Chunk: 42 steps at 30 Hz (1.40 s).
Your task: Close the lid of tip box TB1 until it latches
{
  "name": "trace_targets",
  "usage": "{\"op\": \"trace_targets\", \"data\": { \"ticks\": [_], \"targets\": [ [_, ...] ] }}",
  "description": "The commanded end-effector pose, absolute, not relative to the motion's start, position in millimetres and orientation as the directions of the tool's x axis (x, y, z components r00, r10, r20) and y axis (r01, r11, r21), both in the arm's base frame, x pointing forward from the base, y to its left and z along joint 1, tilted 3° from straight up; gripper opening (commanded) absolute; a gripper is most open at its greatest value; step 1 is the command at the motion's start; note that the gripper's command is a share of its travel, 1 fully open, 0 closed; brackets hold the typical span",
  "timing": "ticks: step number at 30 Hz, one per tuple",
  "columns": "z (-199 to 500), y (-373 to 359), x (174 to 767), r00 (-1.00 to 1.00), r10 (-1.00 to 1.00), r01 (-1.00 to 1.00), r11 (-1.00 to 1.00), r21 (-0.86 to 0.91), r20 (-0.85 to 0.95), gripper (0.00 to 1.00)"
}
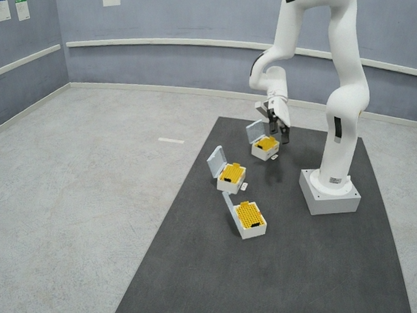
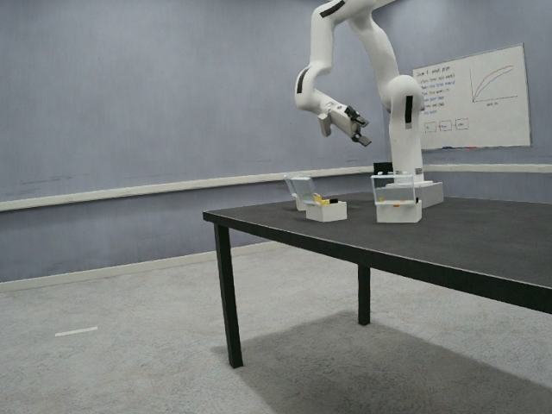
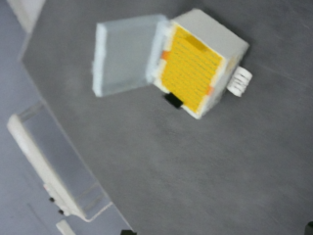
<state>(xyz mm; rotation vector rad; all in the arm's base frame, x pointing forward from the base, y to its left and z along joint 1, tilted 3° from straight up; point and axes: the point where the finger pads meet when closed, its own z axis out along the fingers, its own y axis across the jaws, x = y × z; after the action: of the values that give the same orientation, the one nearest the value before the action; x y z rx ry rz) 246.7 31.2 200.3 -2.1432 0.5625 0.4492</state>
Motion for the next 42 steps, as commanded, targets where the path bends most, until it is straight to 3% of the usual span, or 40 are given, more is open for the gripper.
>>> {"op": "trace_targets", "data": {
  "ticks": [1, 26, 42],
  "targets": [
    [195.9, 24.4, 230.1, 0.792, -0.26, -0.585, -0.582, -0.565, -0.553, 1.0],
    [176.8, -16.5, 176.2, 0.635, -0.472, -0.698, -0.69, -0.192, -0.611, 1.0],
    [166.1, -58.3, 152.7, 0.547, -0.676, -0.749, -0.659, 0.07, -0.494, 1.0]
  ]
}}
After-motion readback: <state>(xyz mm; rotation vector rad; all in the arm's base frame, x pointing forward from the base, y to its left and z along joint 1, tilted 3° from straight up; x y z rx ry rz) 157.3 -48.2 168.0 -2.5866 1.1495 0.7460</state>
